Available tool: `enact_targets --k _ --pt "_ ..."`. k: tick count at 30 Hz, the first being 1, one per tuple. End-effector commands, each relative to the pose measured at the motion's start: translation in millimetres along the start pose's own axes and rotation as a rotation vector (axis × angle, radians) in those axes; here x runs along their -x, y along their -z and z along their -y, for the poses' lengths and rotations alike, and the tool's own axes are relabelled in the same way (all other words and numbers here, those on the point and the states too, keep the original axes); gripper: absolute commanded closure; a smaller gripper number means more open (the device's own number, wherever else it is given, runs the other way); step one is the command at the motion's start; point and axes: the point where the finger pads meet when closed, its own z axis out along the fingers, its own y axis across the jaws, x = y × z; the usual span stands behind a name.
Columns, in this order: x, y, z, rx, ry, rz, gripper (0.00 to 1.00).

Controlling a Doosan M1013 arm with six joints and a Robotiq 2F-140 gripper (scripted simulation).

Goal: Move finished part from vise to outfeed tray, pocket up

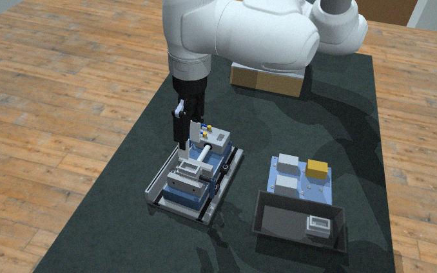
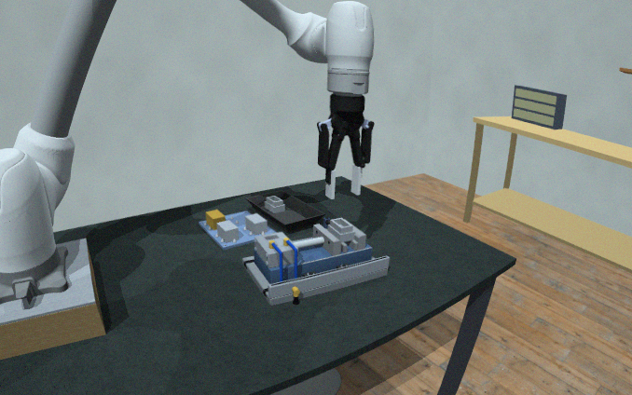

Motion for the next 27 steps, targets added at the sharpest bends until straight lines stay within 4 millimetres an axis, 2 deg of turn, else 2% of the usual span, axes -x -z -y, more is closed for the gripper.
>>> enact_targets --k 1,11,27 --pt "0 -1 0 0.000 0.000 0.000 0.60" --pt "0 -7 0 0.000 0.000 0.000 0.60" --pt "0 -32 0 0.000 0.000 0.000 0.60"
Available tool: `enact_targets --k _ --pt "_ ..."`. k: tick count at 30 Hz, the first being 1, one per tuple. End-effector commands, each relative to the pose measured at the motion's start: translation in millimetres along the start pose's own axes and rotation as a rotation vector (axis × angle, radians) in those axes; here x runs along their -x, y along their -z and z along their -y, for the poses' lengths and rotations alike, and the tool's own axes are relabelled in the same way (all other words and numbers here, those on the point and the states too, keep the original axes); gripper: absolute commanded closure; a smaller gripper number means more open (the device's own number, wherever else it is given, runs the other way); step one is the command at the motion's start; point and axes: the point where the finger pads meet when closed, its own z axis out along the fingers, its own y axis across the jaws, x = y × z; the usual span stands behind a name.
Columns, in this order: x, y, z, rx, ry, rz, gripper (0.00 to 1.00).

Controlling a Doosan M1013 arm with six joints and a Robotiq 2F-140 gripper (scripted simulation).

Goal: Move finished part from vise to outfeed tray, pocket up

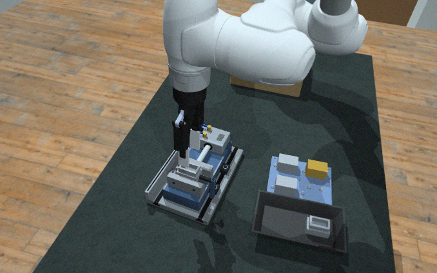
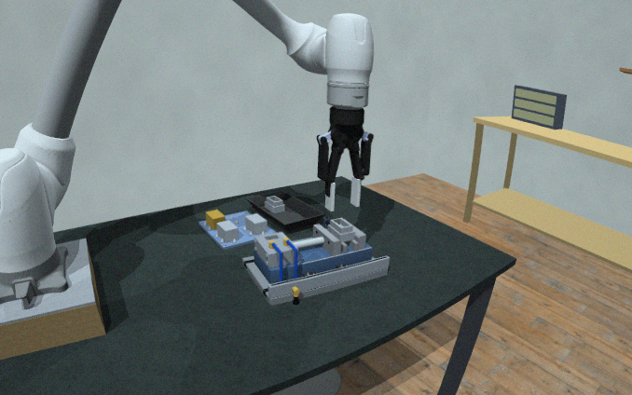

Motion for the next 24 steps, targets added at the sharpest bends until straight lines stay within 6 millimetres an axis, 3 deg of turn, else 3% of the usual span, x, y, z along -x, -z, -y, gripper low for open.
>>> enact_targets --k 1,24 --pt "0 -5 0 0.000 0.000 0.000 0.60" --pt "0 -32 0 0.000 0.000 0.000 0.60"
